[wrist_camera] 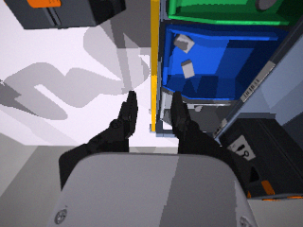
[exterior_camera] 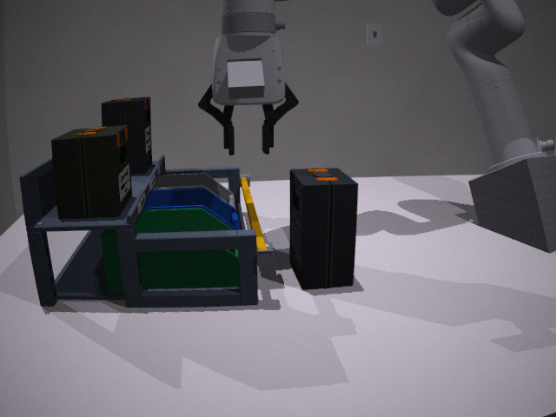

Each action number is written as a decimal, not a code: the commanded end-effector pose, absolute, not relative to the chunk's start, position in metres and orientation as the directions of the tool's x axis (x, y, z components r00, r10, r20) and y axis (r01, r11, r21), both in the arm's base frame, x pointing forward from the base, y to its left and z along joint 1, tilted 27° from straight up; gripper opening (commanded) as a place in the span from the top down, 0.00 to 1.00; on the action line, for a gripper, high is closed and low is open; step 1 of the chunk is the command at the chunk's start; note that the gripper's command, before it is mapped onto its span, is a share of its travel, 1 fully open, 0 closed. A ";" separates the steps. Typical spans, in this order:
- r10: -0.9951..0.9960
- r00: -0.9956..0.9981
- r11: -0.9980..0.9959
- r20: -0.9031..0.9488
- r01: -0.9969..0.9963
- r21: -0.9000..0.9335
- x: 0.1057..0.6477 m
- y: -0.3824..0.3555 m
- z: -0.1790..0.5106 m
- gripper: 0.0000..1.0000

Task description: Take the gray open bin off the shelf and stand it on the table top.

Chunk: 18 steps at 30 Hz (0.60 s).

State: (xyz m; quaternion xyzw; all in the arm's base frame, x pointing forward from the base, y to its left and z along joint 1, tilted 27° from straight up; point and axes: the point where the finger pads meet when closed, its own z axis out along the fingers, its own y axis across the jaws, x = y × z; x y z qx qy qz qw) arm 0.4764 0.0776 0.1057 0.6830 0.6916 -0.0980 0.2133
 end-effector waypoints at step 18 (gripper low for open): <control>0.904 0.025 0.049 -0.427 0.986 0.160 0.483 0.063 0.072 0.53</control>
